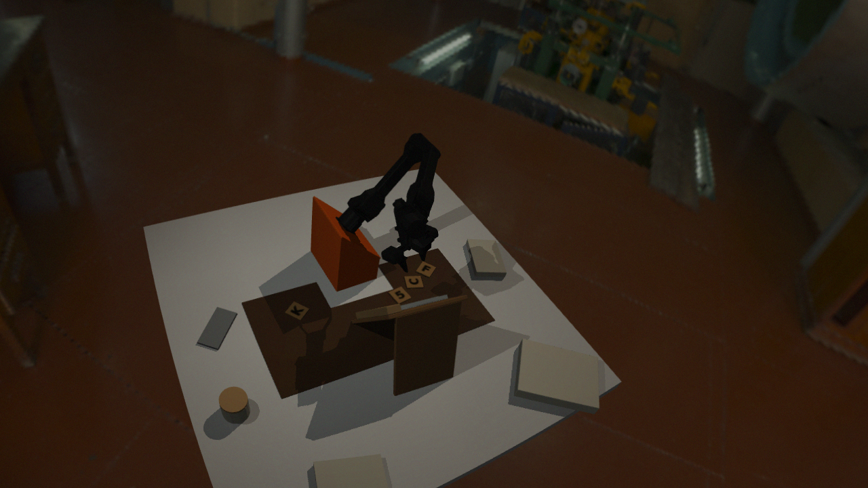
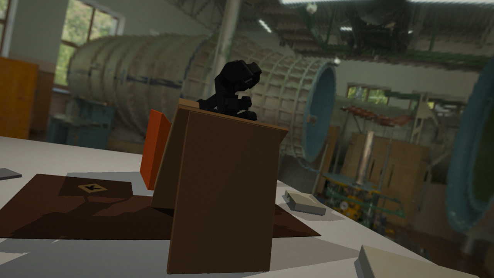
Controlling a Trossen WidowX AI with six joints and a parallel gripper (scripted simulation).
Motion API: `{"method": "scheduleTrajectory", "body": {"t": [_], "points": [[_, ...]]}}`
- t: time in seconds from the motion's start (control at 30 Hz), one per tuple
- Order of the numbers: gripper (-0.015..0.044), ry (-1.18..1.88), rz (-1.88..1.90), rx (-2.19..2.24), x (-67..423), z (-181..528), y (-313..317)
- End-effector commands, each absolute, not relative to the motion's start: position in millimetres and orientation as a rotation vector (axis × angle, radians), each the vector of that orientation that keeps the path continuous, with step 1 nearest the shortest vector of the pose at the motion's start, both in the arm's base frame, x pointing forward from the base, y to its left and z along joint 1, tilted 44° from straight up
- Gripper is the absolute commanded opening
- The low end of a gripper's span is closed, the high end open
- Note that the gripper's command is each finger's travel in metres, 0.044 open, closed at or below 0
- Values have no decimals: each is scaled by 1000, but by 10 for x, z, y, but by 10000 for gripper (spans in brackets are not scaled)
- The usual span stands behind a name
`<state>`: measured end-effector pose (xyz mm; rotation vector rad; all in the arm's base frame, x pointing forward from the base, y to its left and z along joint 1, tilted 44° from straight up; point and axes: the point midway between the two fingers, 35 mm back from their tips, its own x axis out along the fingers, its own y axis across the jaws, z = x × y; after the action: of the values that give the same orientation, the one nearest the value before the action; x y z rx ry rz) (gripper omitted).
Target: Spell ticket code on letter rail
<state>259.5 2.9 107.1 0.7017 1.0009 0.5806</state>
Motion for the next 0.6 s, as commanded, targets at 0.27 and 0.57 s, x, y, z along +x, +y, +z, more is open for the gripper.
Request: {"method": "scheduleTrajectory", "body": {"t": [0.27,0.57], "points": [[340,1476,37,1322,2446,808,896],[340,1567,-235,1536,2369,767,1189]]}}
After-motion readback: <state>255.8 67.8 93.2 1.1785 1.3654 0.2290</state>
